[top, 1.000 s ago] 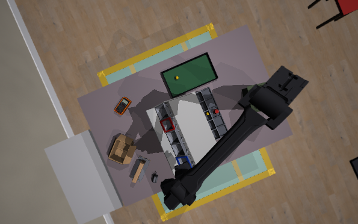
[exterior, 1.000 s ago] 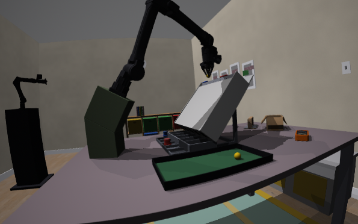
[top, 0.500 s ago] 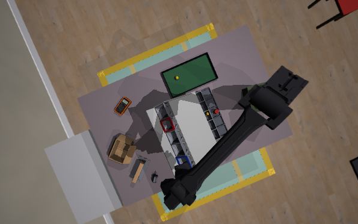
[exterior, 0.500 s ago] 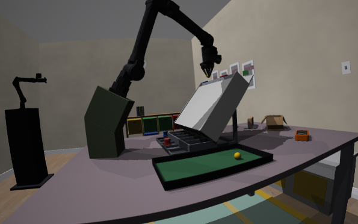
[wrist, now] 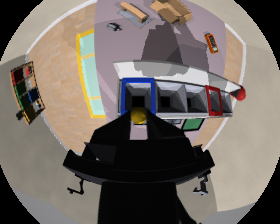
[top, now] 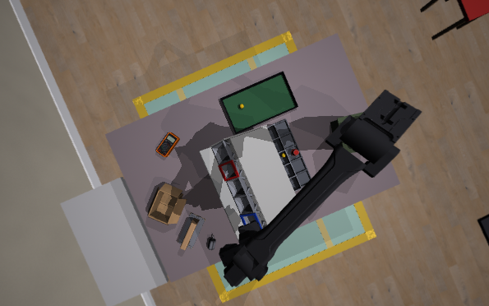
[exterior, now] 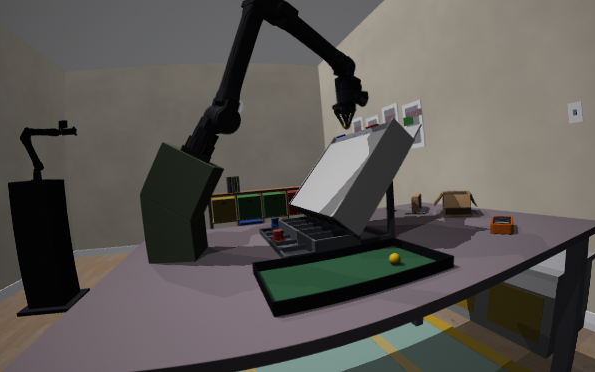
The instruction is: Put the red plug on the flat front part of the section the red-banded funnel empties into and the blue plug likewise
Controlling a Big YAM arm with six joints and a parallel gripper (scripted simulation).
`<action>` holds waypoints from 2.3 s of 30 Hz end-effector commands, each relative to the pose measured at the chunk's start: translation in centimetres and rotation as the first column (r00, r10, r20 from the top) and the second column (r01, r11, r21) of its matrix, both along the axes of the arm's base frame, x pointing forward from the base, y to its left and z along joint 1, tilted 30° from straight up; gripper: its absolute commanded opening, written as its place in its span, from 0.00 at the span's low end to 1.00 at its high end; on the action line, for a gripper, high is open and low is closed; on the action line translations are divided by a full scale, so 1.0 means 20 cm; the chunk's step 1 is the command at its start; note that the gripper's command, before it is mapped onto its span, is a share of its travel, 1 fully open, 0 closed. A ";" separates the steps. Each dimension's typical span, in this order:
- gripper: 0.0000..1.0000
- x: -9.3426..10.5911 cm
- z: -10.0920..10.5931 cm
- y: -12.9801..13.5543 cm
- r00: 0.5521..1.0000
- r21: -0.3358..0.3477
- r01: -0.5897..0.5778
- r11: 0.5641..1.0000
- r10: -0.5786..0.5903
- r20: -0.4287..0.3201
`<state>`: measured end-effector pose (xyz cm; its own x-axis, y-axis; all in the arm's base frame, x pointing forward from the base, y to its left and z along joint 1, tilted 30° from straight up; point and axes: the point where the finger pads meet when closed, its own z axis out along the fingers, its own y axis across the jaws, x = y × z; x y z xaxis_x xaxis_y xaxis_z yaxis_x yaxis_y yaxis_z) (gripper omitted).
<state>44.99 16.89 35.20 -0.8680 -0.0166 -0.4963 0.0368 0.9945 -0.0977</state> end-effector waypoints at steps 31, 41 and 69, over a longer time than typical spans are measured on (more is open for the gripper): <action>0.00 0.13 -0.17 -0.01 1.000 -0.005 0.006 1.000 -0.006 -0.009; 0.00 0.13 -0.17 -0.01 1.000 -0.005 0.006 1.000 -0.006 -0.009; 0.56 0.13 -0.17 -0.01 1.000 -0.005 0.006 1.000 -0.006 -0.009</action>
<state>46.60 16.67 32.32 -0.8726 -0.0178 -0.4881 0.0376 0.9939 -0.1035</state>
